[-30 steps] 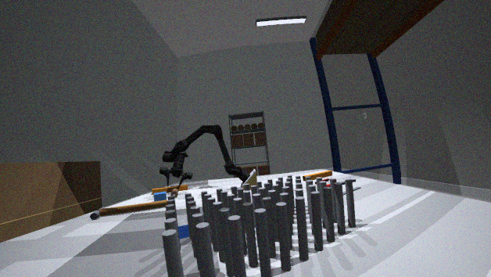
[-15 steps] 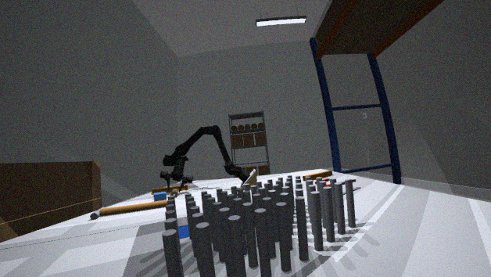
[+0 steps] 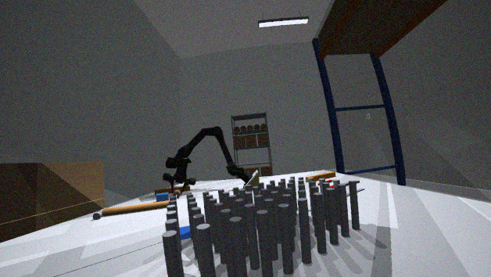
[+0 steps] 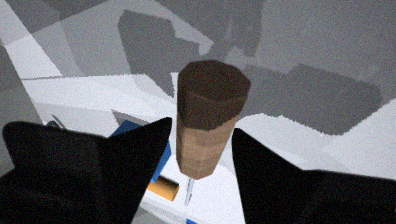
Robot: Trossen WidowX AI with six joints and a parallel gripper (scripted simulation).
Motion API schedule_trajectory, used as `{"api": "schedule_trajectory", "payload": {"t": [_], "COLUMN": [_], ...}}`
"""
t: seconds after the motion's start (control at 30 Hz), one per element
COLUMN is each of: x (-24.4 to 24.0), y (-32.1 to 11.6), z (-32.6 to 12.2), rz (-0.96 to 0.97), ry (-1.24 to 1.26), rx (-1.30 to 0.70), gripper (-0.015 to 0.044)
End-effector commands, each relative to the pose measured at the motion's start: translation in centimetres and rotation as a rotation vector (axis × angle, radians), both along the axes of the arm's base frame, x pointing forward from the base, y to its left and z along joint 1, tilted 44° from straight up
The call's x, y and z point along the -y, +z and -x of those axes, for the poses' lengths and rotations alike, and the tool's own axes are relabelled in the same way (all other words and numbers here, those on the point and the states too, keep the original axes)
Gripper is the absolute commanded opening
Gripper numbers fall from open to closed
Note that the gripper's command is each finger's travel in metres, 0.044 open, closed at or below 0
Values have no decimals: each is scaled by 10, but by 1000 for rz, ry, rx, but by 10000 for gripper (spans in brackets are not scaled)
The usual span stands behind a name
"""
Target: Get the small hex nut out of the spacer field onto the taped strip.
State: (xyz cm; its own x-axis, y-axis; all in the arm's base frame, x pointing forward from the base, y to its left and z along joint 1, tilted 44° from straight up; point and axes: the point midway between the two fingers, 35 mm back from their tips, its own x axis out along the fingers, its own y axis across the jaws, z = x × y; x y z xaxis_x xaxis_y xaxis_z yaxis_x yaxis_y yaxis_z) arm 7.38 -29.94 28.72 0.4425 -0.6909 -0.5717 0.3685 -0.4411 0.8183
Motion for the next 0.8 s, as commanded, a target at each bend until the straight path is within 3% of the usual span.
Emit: {"api": "schedule_trajectory", "payload": {"t": [0.0,0.2,0.4,0.77], "x": [0,0,-11,-46], "y": [-1,-1,19,64], "z": [0,0,-3,-6], "rz": [-1,-1,0,0], "ry": [5,5,4,3], "rx": [0,0,0,1], "gripper": [193,153,0,0]}}
